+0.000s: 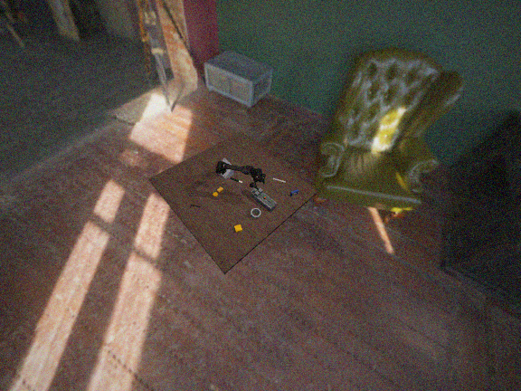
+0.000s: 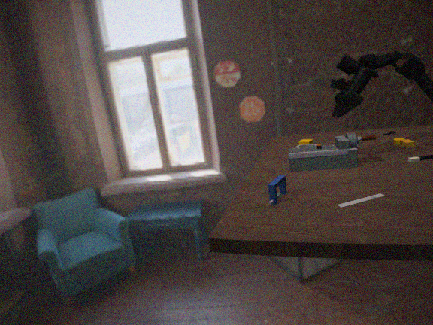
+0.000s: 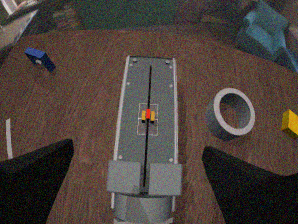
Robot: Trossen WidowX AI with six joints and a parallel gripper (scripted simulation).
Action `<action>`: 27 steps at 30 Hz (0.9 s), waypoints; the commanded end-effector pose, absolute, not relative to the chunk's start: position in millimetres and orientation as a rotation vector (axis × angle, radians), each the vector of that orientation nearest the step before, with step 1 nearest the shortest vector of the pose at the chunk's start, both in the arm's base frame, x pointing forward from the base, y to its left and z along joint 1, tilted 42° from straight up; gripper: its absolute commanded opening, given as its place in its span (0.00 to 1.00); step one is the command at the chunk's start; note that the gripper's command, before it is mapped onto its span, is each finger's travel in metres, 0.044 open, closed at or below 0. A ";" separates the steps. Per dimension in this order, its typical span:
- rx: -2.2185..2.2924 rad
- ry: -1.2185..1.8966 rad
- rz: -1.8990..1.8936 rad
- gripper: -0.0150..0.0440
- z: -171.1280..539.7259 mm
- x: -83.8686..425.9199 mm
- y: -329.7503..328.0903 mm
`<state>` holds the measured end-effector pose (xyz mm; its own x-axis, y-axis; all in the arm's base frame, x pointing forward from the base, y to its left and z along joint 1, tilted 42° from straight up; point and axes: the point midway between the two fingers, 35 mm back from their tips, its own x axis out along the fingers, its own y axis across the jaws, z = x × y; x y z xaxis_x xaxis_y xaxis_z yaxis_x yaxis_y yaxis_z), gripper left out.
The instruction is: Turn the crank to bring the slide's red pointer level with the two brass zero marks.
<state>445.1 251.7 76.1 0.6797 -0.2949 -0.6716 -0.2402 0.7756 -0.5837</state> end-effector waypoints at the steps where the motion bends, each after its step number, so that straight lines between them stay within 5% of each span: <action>1: -0.715 0.825 -0.037 1.00 73.2 428.3 254.1; 27: -0.761 0.711 -0.044 1.00 53.0 340.9 236.6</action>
<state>341.6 243.5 58.0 0.7688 -0.2787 -0.5755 -0.2173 0.7326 -0.6451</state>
